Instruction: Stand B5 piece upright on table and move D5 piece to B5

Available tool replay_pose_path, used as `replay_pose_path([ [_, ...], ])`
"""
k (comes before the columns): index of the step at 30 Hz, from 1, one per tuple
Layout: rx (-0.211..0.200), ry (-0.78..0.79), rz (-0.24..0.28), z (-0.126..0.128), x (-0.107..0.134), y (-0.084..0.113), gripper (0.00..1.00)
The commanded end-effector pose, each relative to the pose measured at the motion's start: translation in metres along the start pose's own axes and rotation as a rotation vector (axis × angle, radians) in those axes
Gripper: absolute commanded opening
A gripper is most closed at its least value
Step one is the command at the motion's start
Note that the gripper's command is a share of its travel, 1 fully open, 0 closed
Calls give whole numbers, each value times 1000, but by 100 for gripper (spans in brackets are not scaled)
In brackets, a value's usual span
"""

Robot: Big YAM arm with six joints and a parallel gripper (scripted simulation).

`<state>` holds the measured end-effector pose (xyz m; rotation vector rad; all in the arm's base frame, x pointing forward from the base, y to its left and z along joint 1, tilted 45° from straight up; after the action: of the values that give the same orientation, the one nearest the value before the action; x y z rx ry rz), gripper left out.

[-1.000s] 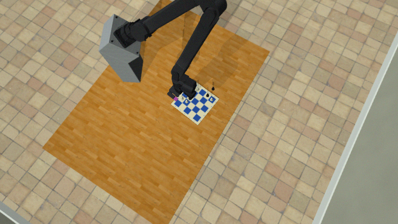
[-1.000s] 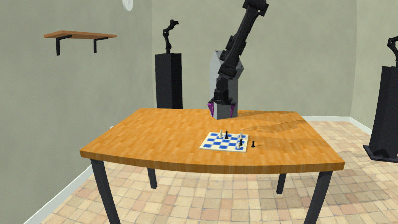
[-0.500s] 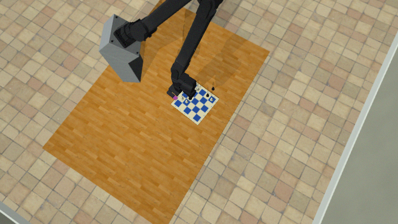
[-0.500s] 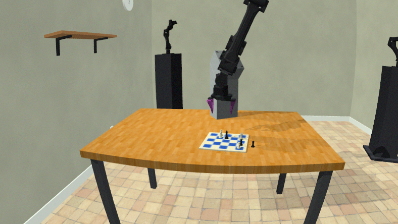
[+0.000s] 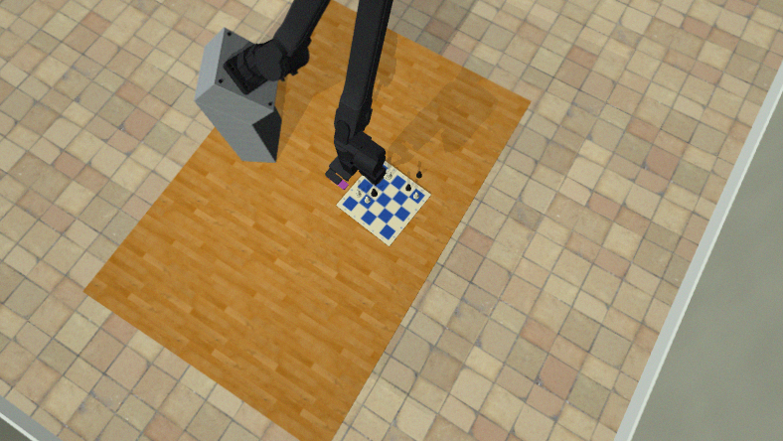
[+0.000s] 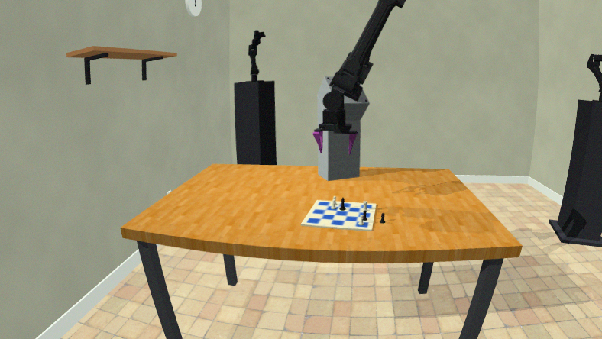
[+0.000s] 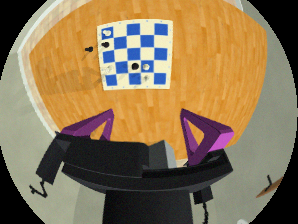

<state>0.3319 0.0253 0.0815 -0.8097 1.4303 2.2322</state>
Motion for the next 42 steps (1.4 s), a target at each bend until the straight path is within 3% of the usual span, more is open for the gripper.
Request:
replay_pose_path([
  [1,7,11,5,-3,4,8,100],
  [7,-3,16,23,0,6,4,100],
  [42,-3,17,21,0,5,4,100],
])
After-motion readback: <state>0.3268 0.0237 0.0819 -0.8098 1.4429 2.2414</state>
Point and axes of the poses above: the point where the finger pads meet when closed, its own y axis back along the fingers, its own z axis across the jaws, x = y × z, the point moved 6 cm from there along y, back along the fingers, and after that the axes turned 8 degrees about y, right-handed, at the moved point
